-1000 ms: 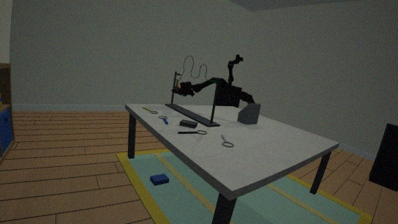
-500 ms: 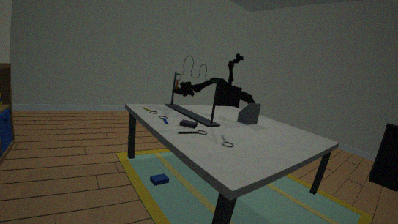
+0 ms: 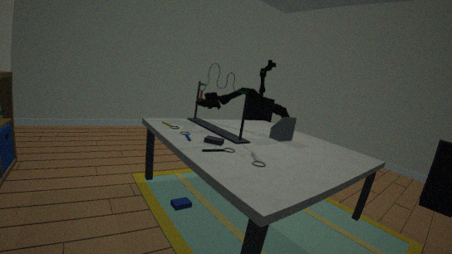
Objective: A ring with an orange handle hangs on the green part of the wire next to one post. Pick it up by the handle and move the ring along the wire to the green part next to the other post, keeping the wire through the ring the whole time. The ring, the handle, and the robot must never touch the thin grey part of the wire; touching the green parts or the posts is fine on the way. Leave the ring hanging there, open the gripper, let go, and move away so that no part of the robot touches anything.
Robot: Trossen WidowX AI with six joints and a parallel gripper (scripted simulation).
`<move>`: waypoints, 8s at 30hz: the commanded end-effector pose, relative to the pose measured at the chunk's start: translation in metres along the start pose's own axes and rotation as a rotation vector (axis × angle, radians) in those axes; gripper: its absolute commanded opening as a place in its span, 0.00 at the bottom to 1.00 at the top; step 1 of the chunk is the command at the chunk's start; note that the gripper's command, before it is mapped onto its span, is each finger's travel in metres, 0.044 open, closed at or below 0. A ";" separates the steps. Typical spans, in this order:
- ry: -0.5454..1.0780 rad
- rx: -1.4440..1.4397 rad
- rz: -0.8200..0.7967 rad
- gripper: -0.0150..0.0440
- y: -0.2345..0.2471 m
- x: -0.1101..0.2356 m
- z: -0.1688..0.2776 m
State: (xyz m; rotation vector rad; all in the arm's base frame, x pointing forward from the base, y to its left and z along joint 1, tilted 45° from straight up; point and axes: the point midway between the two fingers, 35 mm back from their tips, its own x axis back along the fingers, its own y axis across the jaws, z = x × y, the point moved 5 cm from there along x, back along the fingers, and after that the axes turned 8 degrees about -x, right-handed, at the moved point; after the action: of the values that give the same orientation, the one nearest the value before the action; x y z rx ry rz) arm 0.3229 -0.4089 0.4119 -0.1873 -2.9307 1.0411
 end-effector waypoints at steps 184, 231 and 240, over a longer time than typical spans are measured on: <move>0.438 -1.700 -0.382 0.00 0.185 0.056 -0.217; 0.509 -1.067 -0.190 0.00 0.183 0.055 -0.208; 0.517 -0.946 -0.153 0.00 0.182 0.055 -0.206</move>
State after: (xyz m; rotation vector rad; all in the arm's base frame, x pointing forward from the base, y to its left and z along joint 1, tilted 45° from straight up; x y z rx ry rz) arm 0.3000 -0.1328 0.4564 -0.1777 -2.6099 -0.4840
